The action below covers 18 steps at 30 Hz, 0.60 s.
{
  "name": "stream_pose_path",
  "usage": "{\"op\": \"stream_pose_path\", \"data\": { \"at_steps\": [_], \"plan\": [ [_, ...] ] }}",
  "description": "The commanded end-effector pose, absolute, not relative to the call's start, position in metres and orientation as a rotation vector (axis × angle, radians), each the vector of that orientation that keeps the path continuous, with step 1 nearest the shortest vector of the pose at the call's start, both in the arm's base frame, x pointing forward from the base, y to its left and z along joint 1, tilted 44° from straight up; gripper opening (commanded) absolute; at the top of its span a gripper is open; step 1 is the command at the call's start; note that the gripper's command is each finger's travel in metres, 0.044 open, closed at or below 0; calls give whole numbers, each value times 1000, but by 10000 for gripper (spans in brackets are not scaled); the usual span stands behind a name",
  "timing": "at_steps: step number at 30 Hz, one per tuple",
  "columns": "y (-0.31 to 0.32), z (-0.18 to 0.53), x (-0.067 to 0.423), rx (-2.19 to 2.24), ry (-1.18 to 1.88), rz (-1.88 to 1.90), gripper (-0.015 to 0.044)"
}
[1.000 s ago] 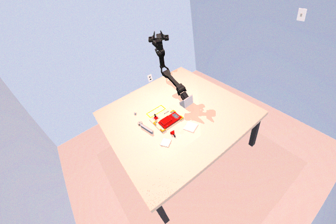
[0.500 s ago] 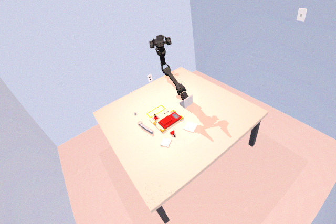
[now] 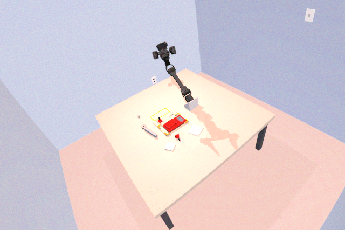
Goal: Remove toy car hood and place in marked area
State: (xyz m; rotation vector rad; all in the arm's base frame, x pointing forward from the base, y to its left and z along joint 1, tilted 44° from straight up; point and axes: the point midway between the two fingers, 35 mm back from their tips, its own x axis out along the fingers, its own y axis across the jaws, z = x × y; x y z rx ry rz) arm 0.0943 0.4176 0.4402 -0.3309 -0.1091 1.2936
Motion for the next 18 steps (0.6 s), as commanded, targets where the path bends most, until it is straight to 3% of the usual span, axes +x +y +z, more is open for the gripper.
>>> {"op": "stream_pose_path", "data": {
  "at_steps": [1,18],
  "plan": [
    [426,403,112,-395,-13,1266,440],
    [422,295,180,-462,394,1053,440]
  ]
}}
